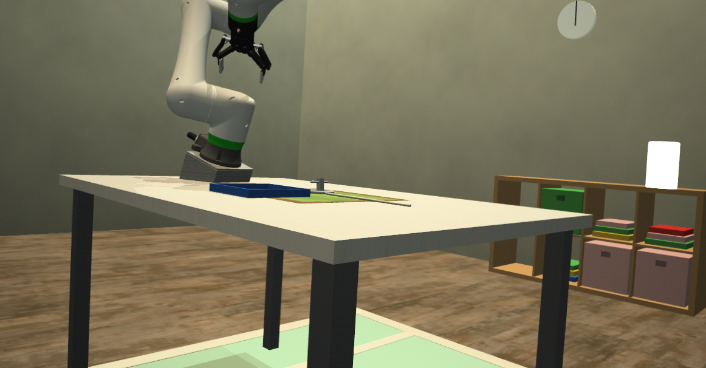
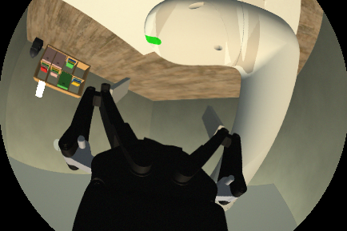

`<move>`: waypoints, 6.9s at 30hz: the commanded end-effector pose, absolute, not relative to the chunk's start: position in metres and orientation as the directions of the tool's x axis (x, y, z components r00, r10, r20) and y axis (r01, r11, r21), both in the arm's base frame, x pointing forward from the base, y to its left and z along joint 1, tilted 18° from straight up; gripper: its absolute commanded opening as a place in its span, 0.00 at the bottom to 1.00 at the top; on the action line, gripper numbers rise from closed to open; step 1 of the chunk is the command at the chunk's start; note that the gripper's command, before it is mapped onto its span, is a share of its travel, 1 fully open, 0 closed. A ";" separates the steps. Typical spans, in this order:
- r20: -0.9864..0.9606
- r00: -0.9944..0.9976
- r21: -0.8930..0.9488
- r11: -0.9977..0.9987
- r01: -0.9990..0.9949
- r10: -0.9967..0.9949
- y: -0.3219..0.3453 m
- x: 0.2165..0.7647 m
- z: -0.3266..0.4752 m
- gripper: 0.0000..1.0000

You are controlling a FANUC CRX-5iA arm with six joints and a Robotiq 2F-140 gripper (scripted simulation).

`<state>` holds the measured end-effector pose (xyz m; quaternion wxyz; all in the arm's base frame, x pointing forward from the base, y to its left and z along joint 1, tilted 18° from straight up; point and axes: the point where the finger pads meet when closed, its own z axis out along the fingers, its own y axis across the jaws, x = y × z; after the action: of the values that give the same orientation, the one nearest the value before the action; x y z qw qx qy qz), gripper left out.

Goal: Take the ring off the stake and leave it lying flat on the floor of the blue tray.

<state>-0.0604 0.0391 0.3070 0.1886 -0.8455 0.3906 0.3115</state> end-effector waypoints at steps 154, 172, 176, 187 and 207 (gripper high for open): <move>0.009 -0.023 0.309 0.019 0.951 1.000 -0.023 0.446 0.189 0.10; 0.064 0.148 0.302 -0.160 0.940 0.987 -0.022 0.448 0.190 0.10; 0.115 0.305 0.287 -0.326 0.901 0.945 -0.021 0.450 0.190 0.10; 0.244 0.701 0.191 -0.741 0.643 0.671 -0.017 0.457 0.193 0.10; 0.281 0.907 -0.172 -0.946 -0.274 -0.314 -0.007 0.476 0.199 0.10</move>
<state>0.4724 -0.0091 0.1974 0.0573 -0.9855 0.0363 -0.1555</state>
